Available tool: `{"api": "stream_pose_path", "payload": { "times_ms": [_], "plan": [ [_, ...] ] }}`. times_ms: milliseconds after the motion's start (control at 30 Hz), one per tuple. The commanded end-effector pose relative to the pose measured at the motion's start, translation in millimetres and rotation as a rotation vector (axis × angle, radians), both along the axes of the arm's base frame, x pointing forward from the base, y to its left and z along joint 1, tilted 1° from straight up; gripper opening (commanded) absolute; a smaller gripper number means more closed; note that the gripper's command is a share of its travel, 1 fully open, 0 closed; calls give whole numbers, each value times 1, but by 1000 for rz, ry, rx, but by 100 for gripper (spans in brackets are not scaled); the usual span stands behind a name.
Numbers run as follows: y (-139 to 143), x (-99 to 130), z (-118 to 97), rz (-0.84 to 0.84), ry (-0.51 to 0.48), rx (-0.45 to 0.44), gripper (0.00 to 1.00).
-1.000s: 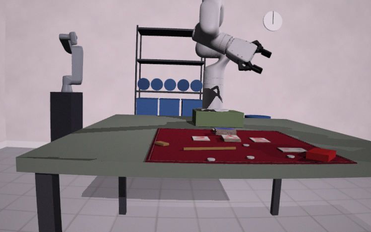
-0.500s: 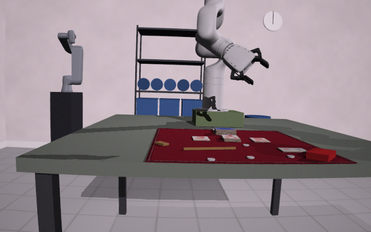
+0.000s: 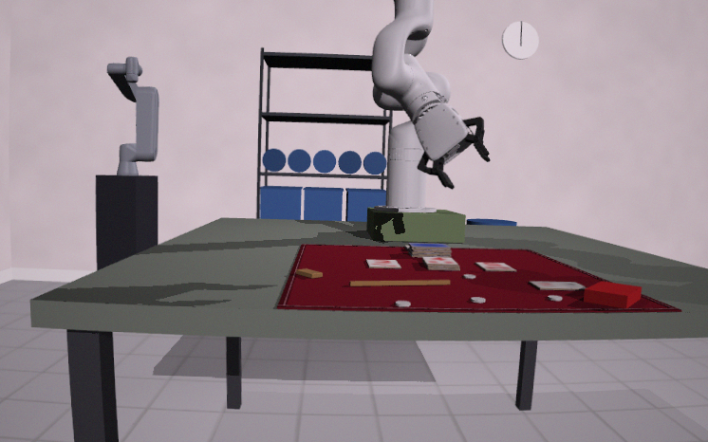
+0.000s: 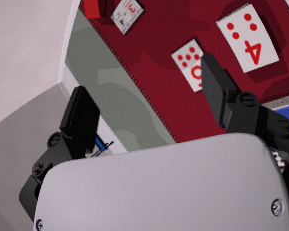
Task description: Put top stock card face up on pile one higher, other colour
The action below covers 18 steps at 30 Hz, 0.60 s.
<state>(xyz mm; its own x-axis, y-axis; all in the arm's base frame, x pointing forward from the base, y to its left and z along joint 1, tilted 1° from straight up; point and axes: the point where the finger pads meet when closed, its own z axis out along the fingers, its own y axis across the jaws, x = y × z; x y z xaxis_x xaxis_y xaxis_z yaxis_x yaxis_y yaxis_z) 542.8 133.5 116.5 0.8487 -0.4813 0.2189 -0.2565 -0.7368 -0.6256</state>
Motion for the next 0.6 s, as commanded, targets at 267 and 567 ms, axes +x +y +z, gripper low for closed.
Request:
{"api": "stream_pose_path", "payload": {
  "times_ms": [267,567],
  "plan": [
    [-43,-25,-42,-310,206,-92,100],
    [-72,-66,-71,-564,398,-157,100]
  ]
}}
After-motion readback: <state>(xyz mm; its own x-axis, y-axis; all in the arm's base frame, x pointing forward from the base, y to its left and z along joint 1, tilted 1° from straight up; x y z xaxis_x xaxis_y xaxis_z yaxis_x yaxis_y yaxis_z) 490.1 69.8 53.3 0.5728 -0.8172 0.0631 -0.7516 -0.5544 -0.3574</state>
